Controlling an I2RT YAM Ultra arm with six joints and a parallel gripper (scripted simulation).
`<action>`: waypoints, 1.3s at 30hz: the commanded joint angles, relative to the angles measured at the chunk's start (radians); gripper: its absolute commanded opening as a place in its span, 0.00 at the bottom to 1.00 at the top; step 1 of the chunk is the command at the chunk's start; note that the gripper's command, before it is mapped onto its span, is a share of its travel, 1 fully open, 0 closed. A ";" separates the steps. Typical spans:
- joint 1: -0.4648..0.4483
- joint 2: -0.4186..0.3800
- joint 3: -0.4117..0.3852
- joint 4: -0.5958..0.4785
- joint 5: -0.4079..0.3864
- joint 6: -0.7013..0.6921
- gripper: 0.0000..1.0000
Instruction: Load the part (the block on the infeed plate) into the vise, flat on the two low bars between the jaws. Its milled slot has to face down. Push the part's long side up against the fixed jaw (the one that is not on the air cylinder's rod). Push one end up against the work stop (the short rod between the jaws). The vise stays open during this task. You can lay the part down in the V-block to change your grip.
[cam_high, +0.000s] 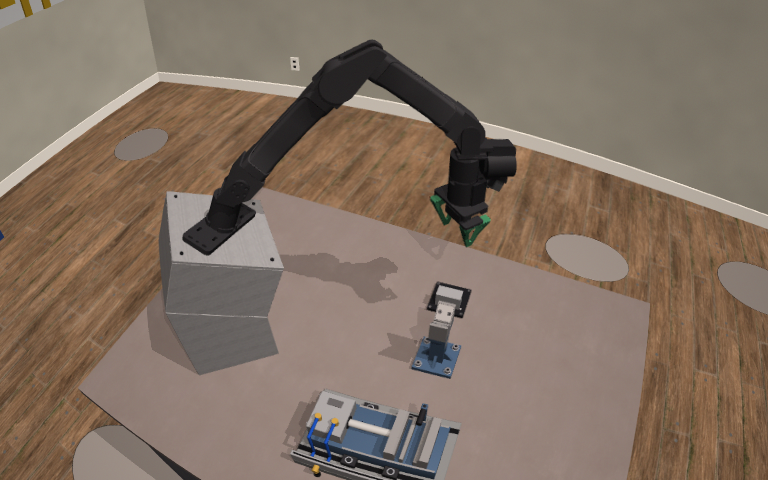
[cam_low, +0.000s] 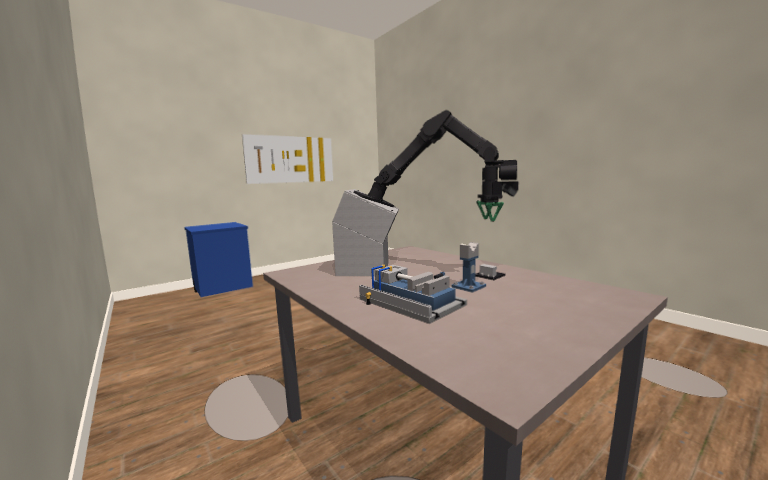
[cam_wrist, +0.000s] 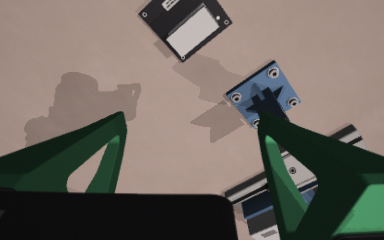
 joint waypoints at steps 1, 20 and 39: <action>0.002 -0.010 -0.002 -0.002 0.003 -0.106 0.81; 0.003 -0.011 -0.007 0.000 0.002 -0.385 0.81; 0.003 -0.011 -0.011 0.001 0.002 -0.565 0.81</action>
